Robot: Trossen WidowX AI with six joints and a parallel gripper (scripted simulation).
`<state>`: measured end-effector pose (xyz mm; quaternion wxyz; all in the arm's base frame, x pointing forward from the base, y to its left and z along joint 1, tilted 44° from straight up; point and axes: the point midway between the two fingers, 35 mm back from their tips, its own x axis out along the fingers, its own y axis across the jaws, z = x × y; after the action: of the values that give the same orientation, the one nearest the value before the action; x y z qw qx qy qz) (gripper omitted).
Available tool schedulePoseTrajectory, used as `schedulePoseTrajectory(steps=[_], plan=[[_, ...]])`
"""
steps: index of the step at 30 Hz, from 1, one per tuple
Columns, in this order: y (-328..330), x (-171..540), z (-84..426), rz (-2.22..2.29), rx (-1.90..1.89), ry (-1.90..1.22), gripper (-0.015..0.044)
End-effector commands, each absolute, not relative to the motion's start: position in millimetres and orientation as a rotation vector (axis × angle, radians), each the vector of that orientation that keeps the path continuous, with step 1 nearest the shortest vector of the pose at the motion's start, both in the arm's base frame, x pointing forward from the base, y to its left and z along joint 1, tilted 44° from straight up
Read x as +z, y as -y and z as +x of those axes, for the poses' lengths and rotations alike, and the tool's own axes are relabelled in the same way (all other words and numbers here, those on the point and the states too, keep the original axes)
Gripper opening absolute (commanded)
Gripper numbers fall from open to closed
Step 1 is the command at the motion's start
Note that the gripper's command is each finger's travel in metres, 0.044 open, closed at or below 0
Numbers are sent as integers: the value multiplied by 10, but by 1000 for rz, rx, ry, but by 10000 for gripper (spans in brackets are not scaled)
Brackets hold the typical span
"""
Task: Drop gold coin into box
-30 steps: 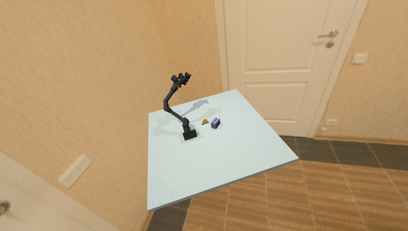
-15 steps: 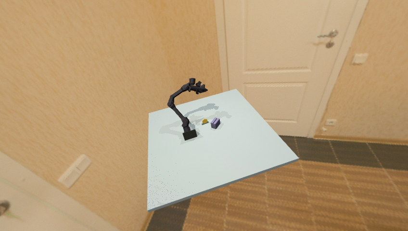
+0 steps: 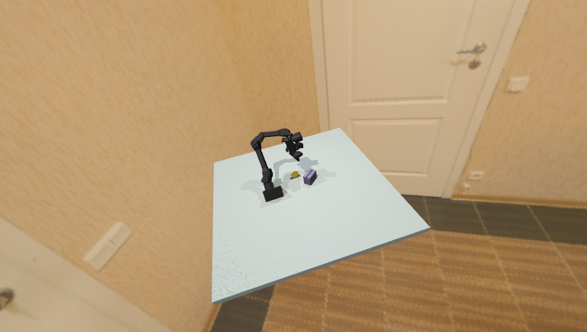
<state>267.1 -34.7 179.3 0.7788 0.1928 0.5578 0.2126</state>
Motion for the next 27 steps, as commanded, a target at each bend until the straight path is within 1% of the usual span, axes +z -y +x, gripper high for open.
schedulePoseTrajectory(steps=[1, 9, 13, 27], plan=[[233, 1545, 2357, 591, 557, -1392, 161], [212, 1522, 2339, 603, 563, -1403, 161], [-11, 1304, 2343, 603, 564, -1401, 161], [-161, 1158, 2350, 603, 564, -1401, 161]])
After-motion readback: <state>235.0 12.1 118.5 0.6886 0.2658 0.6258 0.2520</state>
